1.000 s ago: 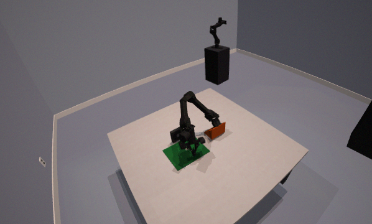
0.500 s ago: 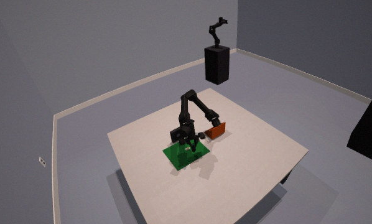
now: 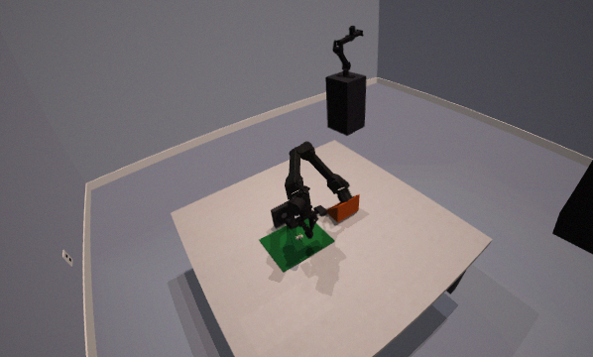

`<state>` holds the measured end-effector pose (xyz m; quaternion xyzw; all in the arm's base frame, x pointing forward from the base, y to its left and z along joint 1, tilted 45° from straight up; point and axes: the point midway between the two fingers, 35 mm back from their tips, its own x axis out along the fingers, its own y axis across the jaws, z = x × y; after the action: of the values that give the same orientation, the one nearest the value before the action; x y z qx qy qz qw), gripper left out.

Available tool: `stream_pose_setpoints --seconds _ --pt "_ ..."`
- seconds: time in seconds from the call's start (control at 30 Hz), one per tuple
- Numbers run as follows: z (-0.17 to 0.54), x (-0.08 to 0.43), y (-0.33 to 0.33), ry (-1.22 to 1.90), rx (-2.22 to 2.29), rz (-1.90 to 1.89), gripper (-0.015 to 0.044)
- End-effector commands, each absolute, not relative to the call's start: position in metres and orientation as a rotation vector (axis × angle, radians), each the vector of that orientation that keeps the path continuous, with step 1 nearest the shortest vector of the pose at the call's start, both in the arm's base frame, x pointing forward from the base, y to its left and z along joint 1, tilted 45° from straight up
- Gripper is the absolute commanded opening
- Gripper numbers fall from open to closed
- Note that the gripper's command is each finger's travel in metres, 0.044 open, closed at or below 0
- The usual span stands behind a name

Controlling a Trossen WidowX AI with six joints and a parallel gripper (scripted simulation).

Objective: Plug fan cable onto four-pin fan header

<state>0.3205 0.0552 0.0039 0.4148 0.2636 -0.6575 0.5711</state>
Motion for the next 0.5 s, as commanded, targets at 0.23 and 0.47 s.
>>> stream_pose_setpoints --seconds 0.23,0.47 --pt "0.0051 0.3155 0.0557 0.856 0.666 -1.388 0.0000" --pt "0.0059 0.3121 0.0551 0.998 0.465 -1.277 0.0000"
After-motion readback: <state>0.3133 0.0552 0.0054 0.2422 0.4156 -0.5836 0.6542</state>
